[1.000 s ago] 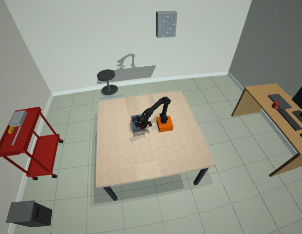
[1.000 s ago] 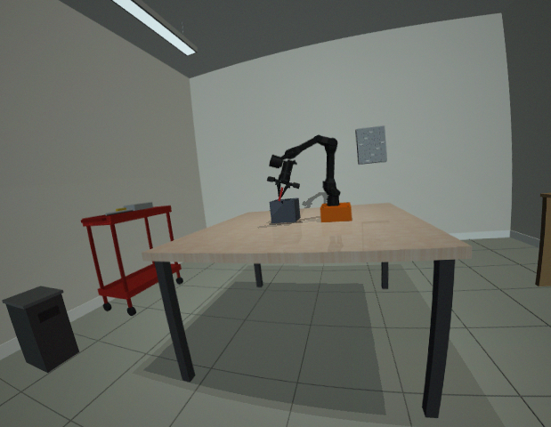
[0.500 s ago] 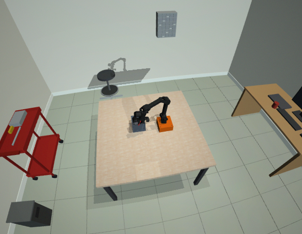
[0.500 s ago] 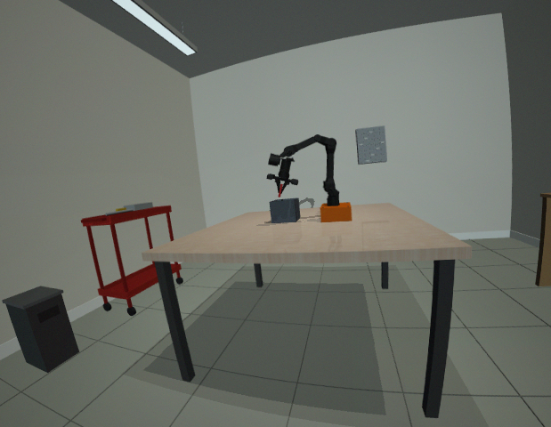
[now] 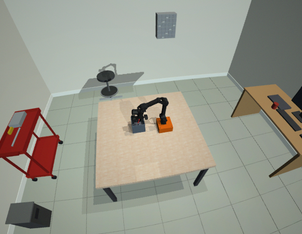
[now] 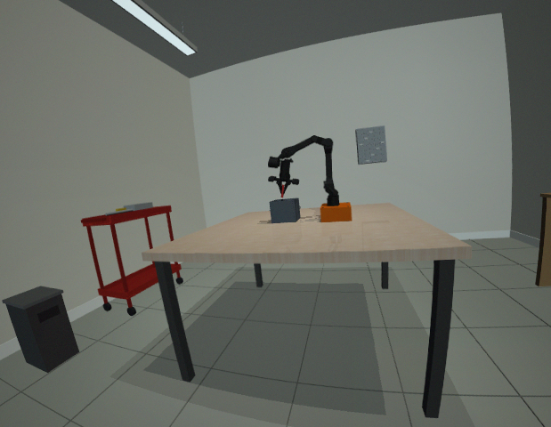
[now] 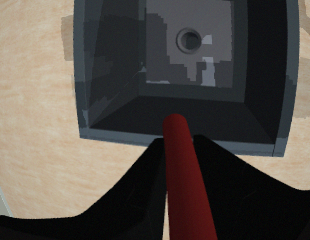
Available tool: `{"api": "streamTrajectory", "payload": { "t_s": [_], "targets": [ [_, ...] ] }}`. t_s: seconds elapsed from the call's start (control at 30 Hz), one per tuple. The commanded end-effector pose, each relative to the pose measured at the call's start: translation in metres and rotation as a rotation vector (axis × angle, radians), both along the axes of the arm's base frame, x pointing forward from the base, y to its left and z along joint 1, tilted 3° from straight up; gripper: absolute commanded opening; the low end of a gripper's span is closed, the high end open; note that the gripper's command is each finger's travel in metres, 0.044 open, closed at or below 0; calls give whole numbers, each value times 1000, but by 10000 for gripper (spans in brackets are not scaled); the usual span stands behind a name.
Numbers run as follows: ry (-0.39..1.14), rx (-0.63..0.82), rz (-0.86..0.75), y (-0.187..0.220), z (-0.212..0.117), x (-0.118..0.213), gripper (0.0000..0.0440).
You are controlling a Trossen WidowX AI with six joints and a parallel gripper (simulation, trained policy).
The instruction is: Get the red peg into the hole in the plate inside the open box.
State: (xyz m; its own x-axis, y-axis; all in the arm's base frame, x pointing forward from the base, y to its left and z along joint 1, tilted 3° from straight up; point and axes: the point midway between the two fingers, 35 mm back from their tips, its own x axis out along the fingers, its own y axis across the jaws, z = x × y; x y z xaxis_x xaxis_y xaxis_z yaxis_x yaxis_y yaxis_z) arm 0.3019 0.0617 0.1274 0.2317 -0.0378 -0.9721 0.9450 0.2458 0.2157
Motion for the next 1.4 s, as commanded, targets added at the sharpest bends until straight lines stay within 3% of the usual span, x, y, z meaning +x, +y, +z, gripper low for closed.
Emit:
{"api": "streamTrajectory", "payload": {
  "t_s": [0.0,0.53,0.8,1.37],
  "targets": [
    [12,0,-1,-6,-1,3,0],
    [108,2,-11,-37,-32,7,1],
    [143,32,-11,-42,-54,9,22],
    [172,38,23,-52,-94,16,0]
  ]
}}
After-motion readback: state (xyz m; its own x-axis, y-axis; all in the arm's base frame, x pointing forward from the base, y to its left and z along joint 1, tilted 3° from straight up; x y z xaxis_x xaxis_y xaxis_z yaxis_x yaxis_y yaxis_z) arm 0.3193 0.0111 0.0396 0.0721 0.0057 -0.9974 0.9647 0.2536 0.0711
